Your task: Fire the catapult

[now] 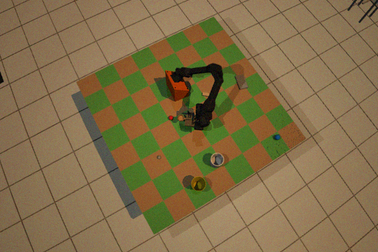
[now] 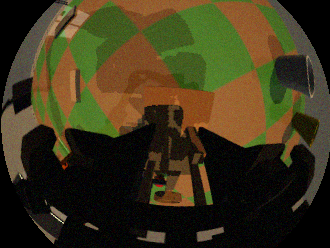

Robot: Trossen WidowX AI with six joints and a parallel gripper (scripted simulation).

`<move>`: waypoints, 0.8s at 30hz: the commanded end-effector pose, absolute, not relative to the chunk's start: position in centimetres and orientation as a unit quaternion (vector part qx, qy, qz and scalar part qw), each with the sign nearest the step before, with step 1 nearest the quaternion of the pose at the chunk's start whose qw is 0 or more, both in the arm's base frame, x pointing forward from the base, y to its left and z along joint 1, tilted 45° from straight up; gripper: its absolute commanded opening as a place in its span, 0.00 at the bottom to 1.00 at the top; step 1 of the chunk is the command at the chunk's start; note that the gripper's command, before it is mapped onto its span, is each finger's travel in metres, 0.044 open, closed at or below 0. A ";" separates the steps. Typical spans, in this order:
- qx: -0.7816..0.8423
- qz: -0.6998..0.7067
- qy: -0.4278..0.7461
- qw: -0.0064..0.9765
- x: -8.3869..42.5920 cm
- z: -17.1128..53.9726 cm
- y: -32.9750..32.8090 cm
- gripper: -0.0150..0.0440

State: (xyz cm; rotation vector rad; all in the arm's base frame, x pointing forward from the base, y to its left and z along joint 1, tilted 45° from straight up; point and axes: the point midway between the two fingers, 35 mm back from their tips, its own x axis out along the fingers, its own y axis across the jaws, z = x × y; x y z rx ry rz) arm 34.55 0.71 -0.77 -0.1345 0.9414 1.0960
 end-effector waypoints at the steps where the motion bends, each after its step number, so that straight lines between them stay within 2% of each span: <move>1: -0.032 0.479 0.449 0.754 35.4 -0.6 0.2 0.25; 24: -0.032 0.479 0.449 0.754 36.1 -2.6 1.9 0.25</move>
